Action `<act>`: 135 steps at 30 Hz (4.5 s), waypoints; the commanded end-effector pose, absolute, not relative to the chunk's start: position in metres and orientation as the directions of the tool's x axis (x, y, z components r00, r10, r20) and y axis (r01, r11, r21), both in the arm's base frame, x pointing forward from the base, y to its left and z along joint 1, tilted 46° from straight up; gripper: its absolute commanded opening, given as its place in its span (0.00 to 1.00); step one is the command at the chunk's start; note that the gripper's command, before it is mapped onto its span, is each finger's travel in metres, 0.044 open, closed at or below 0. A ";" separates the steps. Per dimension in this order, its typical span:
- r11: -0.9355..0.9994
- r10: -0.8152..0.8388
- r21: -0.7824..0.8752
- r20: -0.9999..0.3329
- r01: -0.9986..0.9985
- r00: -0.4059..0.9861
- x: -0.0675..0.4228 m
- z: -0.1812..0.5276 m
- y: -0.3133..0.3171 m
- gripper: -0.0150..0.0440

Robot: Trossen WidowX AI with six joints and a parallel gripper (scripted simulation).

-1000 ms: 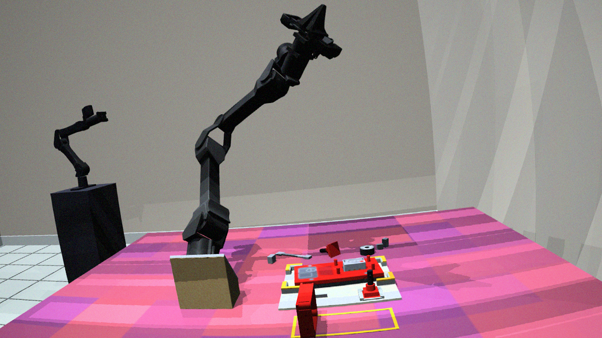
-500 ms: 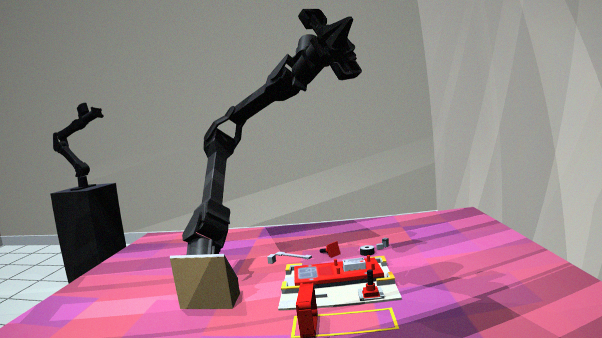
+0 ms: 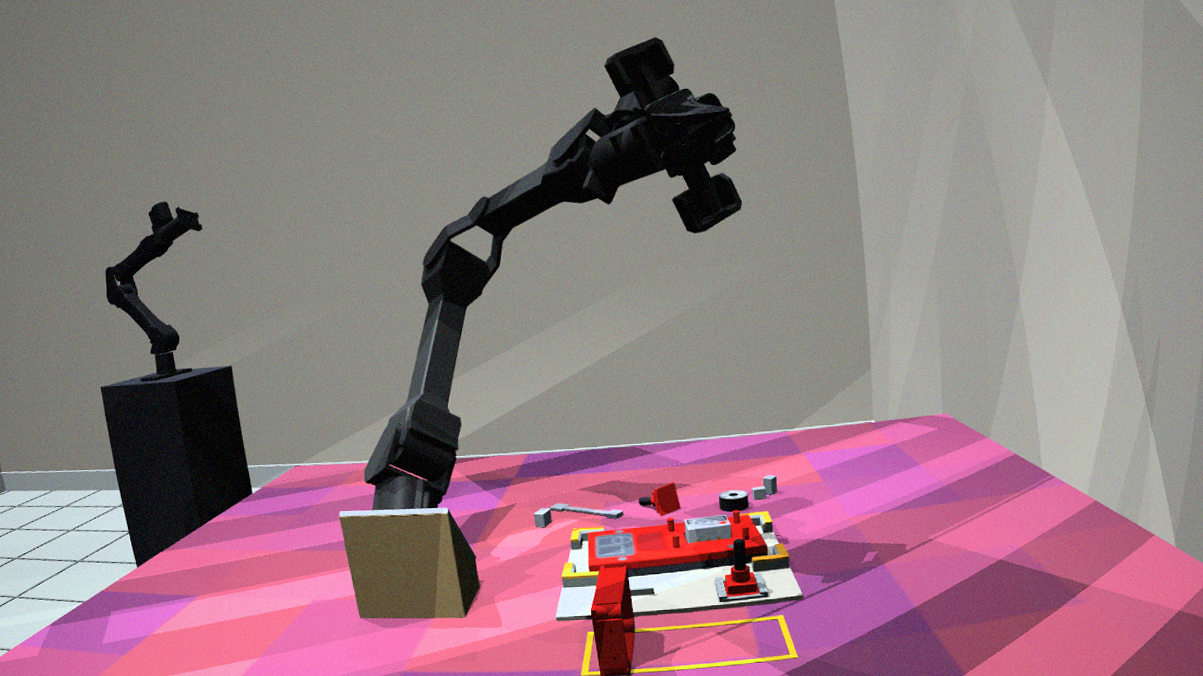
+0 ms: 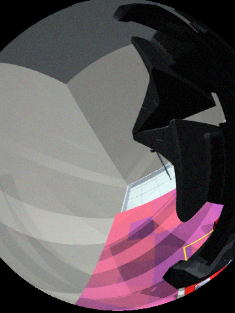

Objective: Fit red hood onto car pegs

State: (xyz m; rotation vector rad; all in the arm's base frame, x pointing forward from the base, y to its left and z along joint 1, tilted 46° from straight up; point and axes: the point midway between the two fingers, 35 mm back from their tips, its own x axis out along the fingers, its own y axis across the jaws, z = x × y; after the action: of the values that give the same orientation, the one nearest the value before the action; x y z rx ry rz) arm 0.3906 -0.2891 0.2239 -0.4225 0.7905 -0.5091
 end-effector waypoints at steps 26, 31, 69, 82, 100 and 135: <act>0.632 0.225 0.215 -0.970 0.744 0.089 0.274 -0.029 -0.202 0.25; 0.428 0.424 0.203 -0.906 0.881 0.003 0.244 -0.050 -0.169 0.25; 0.090 0.707 -0.013 -0.704 0.996 -0.073 0.202 -0.094 -0.085 0.25; 0.090 0.706 -0.012 -0.704 0.996 -0.072 0.211 -0.095 -0.086 0.25; 0.089 0.705 -0.012 -0.705 0.996 -0.072 0.224 -0.095 -0.086 0.25; 0.089 0.706 -0.010 -0.705 0.996 -0.070 0.249 -0.095 -0.084 0.25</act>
State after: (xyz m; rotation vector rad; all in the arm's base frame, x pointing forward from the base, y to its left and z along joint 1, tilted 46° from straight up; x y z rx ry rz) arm 0.2466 -0.0853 -0.0948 1.6599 1.8315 -0.6985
